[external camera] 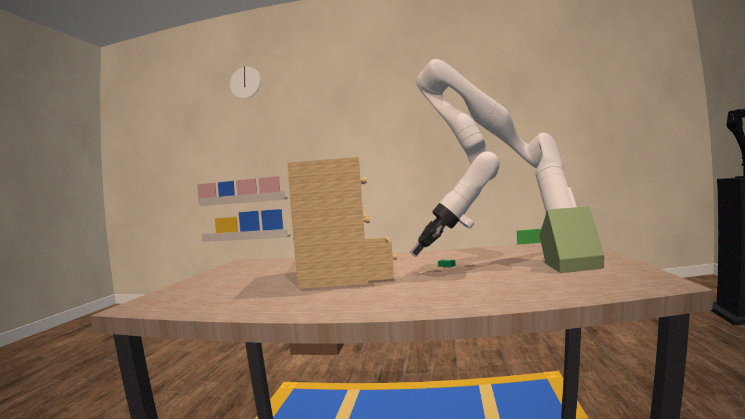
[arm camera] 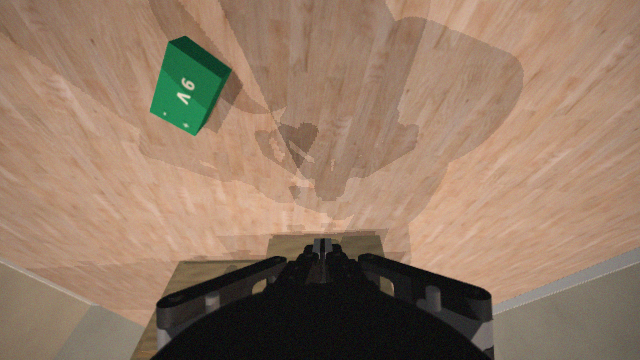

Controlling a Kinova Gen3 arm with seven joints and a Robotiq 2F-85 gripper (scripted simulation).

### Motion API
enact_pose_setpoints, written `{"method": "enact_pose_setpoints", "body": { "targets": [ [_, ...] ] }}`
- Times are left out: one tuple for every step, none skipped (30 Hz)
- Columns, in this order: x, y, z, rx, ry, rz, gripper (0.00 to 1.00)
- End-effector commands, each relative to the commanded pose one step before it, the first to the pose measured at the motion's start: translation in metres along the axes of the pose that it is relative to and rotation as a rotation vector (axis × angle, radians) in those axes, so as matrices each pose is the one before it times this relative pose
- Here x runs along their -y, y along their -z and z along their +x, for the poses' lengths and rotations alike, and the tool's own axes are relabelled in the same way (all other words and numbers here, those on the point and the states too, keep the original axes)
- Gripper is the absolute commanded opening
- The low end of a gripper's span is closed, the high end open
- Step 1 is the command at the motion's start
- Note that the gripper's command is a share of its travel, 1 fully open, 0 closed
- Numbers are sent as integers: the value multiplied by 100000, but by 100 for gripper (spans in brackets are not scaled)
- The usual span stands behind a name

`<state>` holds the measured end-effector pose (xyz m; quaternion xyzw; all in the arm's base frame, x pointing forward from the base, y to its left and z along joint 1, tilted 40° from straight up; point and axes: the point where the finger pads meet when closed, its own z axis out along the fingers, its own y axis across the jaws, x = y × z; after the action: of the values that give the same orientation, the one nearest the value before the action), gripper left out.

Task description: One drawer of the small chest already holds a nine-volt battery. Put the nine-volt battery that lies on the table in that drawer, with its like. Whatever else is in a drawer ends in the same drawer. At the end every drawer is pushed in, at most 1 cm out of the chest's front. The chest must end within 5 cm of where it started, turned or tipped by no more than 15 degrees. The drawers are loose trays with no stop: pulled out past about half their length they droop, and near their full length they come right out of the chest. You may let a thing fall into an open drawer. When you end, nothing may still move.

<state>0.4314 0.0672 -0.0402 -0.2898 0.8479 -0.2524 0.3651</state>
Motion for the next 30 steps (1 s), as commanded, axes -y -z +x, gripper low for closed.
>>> {"method": "enact_pose_setpoints", "body": {
  "targets": [
    [23, -36, -185, 667, -272, -2, 0],
    [-3, -6, -12, 17, -12, -4, 0],
    [-5, -9, -18, 26, -17, -6, 0],
    [0, 0, 0, 0, 0, 0, 0],
    [0, 0, 0, 0, 0, 0, 0],
    [-6, -12, -24, 35, -23, -8, 0],
    [-8, -16, -32, 46, -30, -10, 0],
    [-10, -20, -40, 58, -38, -13, 0],
    [-12, -24, -49, 71, -46, -15, 0],
    [-15, -29, -59, 84, -55, -18, 0],
    [-8, -21, -47, 54, -30, -23, 0],
    [-5, -18, -40, 35, -12, -26, 0],
    [-3, -24, -25, 3, 4, -8, 0],
    [3, -28, -26, -3, -3, 9, 0],
    [1, -31, -30, -1, -1, 3, 0],
    [-2, -34, -35, 3, 4, -8, 0],
    [-21, -37, 13, -162, 4, -69, 0],
    [-44, -41, 75, -372, 3, -142, 0],
    [-36, -44, 46, -291, 6, -120, 0],
    [-12, -48, -25, -73, 5, -40, 0],
    [0, 0, 0, 0, 0, 0, 0],
    [0, 0, 0, 0, 0, 0, 0],
    [115, -51, -273, 710, -41, 369, 0],
    [-70, -55, 82, -439, 24, -225, 0],
    [-53, -59, 47, -341, 17, -172, 0],
    [-5, -62, -47, -51, -1, -17, 0],
    [21, -66, -96, 94, -11, 63, 0],
    [13, -70, -80, 33, -11, 39, 0],
    [-4, -74, -59, -47, -3, -13, 0],
    [-9, -77, -61, -54, 3, -30, 0]
  ]
}}
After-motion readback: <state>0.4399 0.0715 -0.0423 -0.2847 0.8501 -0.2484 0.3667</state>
